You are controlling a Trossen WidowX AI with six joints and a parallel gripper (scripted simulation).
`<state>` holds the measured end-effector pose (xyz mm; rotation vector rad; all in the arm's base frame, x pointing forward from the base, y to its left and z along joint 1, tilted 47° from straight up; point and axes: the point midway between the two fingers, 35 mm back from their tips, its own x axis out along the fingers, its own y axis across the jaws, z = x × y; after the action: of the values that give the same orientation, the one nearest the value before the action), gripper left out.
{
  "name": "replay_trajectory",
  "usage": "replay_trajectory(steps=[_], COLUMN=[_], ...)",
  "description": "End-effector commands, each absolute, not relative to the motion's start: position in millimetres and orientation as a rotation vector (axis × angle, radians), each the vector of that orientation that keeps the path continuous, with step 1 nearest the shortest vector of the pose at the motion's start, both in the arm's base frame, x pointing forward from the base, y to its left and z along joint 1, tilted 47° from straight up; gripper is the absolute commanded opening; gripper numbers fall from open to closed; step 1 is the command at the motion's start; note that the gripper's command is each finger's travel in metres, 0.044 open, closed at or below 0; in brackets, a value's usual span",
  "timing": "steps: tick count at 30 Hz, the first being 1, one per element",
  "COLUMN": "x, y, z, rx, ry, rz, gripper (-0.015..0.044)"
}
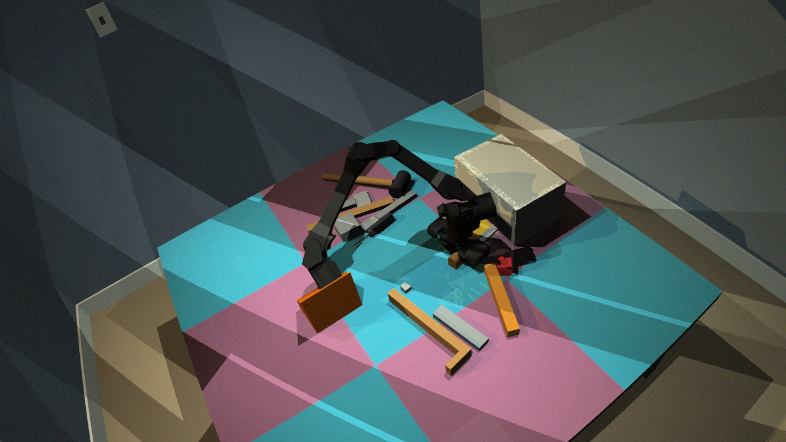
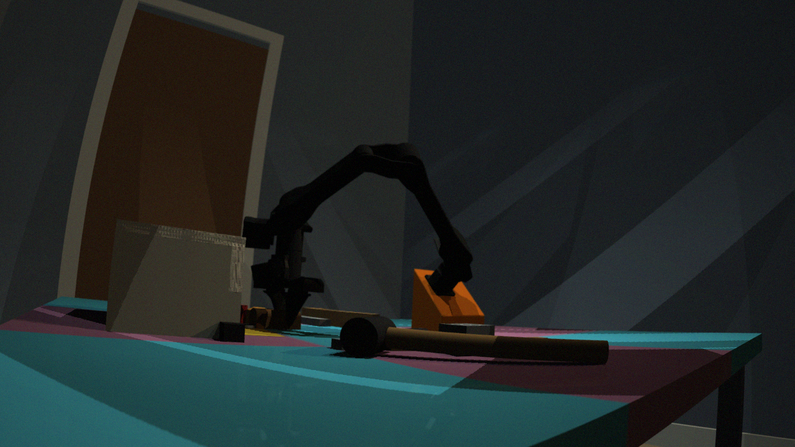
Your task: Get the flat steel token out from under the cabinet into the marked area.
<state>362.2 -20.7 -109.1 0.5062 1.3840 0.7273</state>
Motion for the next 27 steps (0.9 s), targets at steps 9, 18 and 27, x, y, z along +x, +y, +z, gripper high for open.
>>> replay_trajectory(steps=[9,18,27], x=[376,385,394], y=[-20,-19,-18], z=[-107,-105,-104], rx=[0.508,0.508,0.508], ry=[1.379,1.379,1.378], rz=[0.727,0.727,0.727], gripper=[0.0,0.0,0.0])
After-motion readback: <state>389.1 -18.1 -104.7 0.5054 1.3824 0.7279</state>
